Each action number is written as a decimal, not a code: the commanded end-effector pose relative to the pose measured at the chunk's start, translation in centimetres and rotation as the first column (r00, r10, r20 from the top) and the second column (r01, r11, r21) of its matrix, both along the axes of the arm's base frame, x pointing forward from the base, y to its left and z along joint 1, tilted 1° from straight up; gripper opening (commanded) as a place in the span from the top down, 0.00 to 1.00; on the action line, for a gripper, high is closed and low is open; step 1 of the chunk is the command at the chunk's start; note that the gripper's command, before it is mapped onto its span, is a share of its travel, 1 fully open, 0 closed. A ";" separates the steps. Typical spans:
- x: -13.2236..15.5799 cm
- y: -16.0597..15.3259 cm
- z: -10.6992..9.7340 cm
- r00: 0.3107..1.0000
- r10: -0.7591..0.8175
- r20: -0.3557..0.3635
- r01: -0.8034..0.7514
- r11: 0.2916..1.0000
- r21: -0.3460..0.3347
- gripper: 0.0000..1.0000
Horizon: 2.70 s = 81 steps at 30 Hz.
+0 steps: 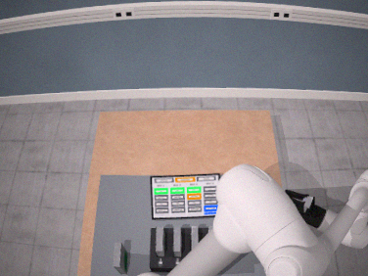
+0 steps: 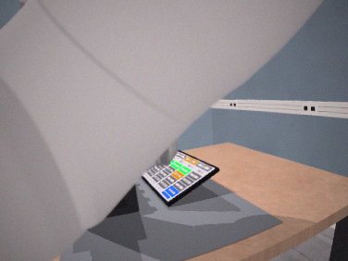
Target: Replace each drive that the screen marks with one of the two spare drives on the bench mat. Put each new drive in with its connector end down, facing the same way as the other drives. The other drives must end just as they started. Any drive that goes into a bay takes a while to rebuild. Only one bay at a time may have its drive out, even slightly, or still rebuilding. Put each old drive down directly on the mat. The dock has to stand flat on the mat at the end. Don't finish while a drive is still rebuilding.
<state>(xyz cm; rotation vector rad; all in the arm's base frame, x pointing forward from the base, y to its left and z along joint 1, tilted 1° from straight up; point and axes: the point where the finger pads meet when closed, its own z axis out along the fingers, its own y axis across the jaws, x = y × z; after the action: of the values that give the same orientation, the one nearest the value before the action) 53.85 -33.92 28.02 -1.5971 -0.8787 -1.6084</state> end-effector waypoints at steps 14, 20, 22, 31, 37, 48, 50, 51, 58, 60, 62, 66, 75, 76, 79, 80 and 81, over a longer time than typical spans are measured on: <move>-0.5 0.1 0.1 1.000 0.000 0.001 0.000 1.000 -0.001 0.90; -0.9 0.2 0.1 1.000 0.000 0.001 0.000 1.000 -0.001 0.90; -1.0 0.2 0.1 1.000 0.000 0.001 0.000 1.000 -0.001 0.90; -1.5 0.3 0.1 1.000 0.000 0.001 0.000 1.000 -0.001 0.90; -1.9 0.4 0.1 1.000 0.000 0.001 0.000 1.000 -0.001 0.90; -2.4 0.5 0.1 1.000 0.000 0.001 0.000 1.000 -0.001 0.90; -2.6 0.5 0.1 1.000 0.000 0.001 0.000 1.000 -0.001 0.90; -2.6 0.5 0.1 1.000 0.000 0.001 0.000 1.000 -0.001 0.90; -2.9 0.6 0.1 1.000 0.000 0.001 0.000 1.000 -0.001 0.90; -3.0 0.6 0.1 1.000 0.000 0.001 0.000 1.000 -0.001 0.90; -3.0 0.6 0.1 1.000 0.000 0.001 0.000 1.000 -0.001 0.90; -3.1 0.6 0.1 1.000 0.000 0.001 0.000 1.000 -0.001 0.90; -3.2 0.6 0.1 1.000 0.000 0.001 0.000 1.000 -0.001 0.90; -3.2 0.6 0.1 1.000 0.000 0.001 0.000 1.000 -0.001 0.90; -3.2 0.6 0.1 1.000 0.000 0.001 0.000 1.000 -0.001 0.90; -3.2 0.6 0.1 1.000 0.000 0.001 0.000 1.000 -0.001 0.90; -3.2 0.6 0.1 1.000 0.000 0.001 0.000 1.000 -0.001 0.90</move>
<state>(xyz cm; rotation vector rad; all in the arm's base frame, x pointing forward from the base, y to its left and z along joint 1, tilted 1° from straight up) 50.68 -33.28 28.03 -1.5971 -0.8788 -1.6084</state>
